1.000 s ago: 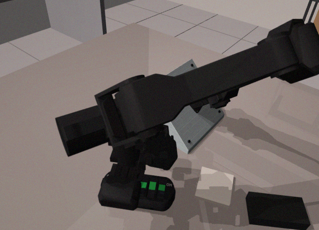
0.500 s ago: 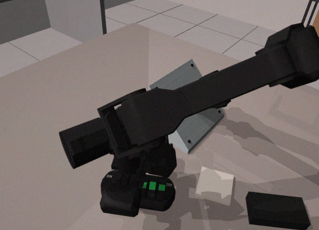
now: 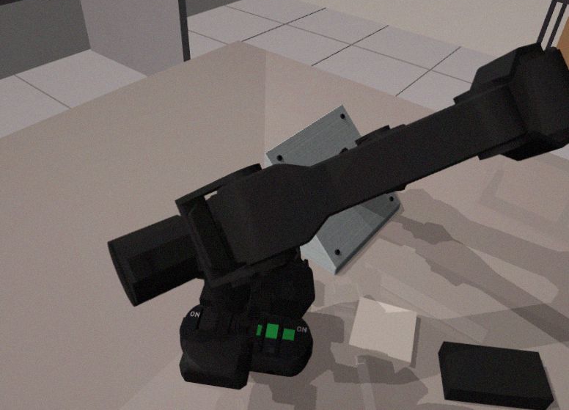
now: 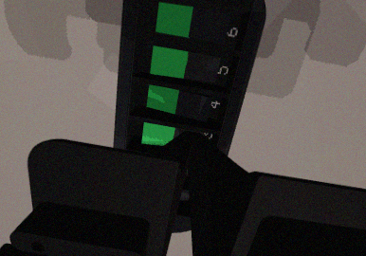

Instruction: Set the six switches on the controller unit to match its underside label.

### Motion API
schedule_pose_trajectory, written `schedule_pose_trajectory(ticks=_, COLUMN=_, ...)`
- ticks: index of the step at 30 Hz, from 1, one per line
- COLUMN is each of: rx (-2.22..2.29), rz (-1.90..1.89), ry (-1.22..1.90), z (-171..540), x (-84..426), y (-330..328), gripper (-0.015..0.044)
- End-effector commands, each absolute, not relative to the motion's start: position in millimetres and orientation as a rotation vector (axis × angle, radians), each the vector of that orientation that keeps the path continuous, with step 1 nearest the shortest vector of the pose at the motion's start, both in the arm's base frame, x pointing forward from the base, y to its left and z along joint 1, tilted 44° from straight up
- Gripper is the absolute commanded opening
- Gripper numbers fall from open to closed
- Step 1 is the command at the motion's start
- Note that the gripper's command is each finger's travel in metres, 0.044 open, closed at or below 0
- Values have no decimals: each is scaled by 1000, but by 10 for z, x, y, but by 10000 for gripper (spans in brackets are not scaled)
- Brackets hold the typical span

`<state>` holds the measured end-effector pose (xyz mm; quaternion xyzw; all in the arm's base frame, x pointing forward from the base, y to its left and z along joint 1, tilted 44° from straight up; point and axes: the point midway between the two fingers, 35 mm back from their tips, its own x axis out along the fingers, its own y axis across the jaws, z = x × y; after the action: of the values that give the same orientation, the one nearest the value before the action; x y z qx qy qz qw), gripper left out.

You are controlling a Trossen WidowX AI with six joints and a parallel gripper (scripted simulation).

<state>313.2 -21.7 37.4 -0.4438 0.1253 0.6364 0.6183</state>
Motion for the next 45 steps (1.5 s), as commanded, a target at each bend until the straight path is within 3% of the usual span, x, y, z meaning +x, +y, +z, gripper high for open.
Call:
schedule_pose_trajectory(ticks=1, rx=-1021, rz=1464, ry=289, z=391, x=3130, y=-235, gripper=0)
schedule_pose_trajectory(ticks=10, rx=-1016, rz=1462, ry=291, z=688, x=3059, y=-518, gripper=0)
schedule_pose_trajectory(ticks=17, rx=-1021, rz=1463, ry=291, z=382, x=3030, y=-840, gripper=0)
schedule_pose_trajectory(ticks=45, rx=-1020, rz=1463, ry=289, z=112, x=3091, y=-582, gripper=0)
